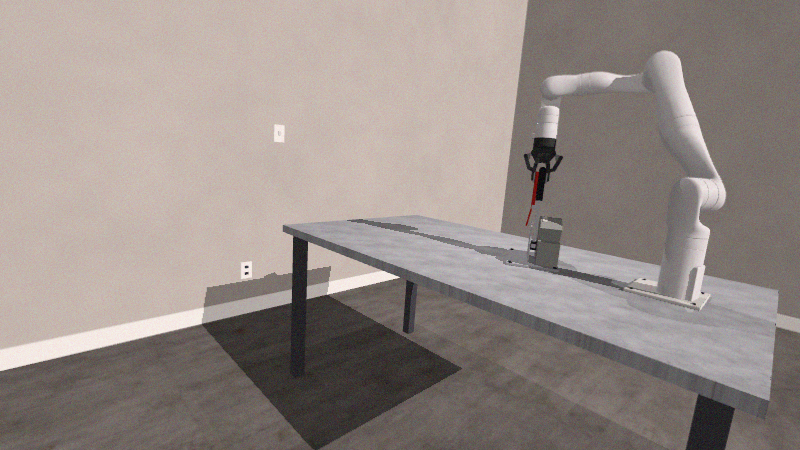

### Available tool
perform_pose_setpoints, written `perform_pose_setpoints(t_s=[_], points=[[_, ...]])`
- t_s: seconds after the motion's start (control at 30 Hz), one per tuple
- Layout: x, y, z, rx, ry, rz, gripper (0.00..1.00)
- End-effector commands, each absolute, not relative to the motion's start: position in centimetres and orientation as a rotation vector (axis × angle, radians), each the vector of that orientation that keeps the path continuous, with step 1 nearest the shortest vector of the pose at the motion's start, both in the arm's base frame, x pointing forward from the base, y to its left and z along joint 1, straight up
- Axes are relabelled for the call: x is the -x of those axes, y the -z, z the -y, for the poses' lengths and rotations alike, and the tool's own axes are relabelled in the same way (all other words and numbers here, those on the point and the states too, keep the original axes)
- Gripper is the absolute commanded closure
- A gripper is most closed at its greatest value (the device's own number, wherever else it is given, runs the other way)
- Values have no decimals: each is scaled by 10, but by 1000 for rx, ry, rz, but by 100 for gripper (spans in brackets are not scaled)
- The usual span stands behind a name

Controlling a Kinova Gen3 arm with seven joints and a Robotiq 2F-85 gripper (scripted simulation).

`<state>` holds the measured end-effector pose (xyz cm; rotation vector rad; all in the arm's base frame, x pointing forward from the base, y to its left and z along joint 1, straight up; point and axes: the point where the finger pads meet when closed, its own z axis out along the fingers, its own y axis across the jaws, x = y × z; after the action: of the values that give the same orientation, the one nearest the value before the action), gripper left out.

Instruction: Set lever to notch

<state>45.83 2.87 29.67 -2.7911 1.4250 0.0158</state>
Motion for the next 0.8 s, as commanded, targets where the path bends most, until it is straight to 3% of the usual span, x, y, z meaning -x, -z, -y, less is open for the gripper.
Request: perform_pose_setpoints(t_s=[0.0,0.03,0.77], points=[[-465,-294,-21,2787,7,-1443,100],[-465,-294,-21,2787,7,-1443,1],[-465,-294,-21,2787,7,-1443,1]])
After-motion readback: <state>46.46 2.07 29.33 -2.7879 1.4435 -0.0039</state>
